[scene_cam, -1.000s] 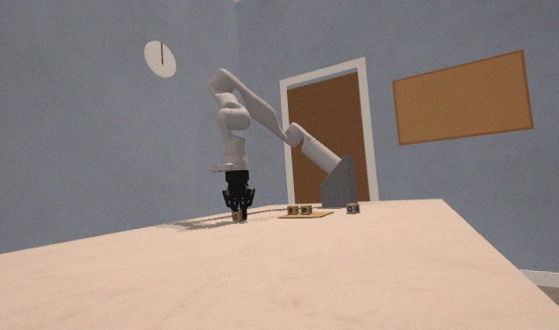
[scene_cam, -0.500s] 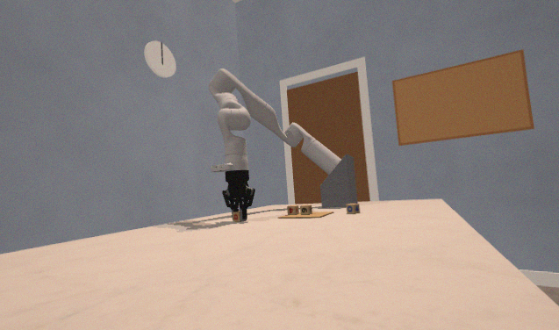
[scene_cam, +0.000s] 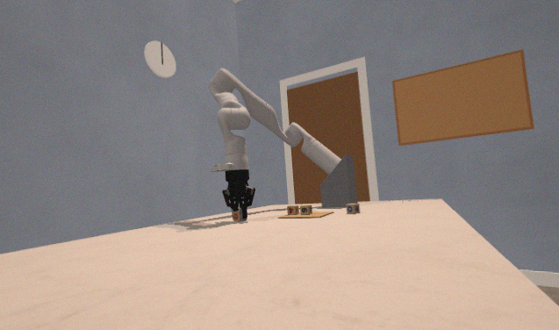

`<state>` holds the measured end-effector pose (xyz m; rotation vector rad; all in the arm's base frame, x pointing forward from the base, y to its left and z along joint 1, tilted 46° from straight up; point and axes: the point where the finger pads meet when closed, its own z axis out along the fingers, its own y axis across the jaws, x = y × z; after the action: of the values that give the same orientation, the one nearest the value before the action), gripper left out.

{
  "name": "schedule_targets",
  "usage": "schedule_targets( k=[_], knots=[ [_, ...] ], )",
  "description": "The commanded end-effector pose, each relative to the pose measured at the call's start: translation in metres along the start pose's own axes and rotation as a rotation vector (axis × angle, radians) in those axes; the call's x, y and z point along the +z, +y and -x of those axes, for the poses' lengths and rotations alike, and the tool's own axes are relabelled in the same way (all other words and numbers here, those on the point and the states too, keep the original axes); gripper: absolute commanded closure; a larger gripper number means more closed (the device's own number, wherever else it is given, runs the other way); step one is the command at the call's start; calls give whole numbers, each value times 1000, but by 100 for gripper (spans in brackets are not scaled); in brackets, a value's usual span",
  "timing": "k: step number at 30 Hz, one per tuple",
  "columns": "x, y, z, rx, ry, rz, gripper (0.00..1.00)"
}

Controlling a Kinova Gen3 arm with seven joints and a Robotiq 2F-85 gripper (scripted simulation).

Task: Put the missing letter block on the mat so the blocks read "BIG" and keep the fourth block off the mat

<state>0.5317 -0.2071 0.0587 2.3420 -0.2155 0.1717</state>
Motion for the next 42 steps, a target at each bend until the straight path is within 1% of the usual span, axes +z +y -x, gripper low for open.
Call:
schedule_targets(
  k=[1, 3, 9, 12, 14, 17, 20, 34, 38, 42],
  knots=[
    [-10, -1, -2, 0, 6, -3, 74],
    [-21, -1, -2, 0, 6, -3, 74],
    [-66, -1, -2, 0, 6, -3, 74],
    [-85, -1, -1, 0, 6, -3, 74],
    [-85, -1, -1, 0, 6, -3, 74],
    [-96, -1, -1, 0, 6, -3, 74],
    [-99, -1, -1, 0, 6, -3, 74],
    [-99, -2, 0, -13, 5, -3, 74],
    [-99, -10, 3, -66, 4, -3, 74],
    [-99, -25, 12, -174, 2, -3, 74]
  ],
)
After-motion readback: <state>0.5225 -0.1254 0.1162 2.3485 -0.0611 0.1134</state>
